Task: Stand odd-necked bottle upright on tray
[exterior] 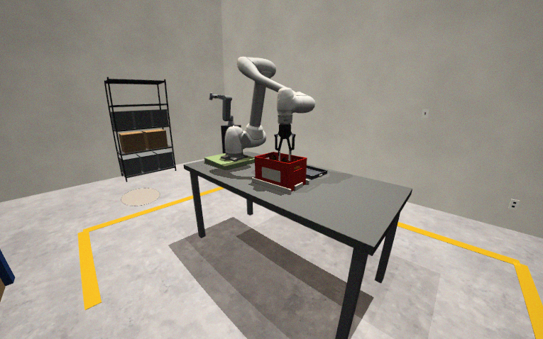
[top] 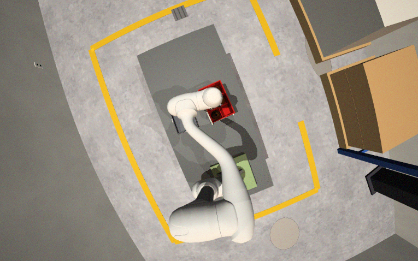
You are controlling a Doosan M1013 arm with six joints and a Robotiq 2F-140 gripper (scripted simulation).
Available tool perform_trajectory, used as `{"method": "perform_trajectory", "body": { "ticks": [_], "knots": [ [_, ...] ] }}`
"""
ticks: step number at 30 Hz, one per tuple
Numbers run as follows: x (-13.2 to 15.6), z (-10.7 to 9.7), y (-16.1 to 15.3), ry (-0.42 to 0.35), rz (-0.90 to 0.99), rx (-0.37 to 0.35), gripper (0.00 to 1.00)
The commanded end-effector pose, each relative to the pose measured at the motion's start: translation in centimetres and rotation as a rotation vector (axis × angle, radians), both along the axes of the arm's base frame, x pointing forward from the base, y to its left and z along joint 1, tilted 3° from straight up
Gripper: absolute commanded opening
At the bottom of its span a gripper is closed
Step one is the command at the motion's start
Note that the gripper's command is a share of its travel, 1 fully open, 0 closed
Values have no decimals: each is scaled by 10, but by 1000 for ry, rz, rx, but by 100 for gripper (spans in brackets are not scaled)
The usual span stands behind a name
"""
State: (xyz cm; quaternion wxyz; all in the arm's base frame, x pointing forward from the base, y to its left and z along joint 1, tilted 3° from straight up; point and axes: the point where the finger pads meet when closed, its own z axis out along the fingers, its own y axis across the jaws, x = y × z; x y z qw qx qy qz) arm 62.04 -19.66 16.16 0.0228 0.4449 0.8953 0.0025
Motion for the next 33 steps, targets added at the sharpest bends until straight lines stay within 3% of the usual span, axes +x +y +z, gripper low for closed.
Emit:
{"method": "perform_trajectory", "body": {
  "ticks": [1,8,20,33],
  "knots": [
    [1,3,1,1,-1,-1,38],
    [0,14,1,1,-1,-1,38],
    [-1,56,2,1,-1,-1,38],
    [-2,81,2,1,-1,-1,38]
  ]
}}
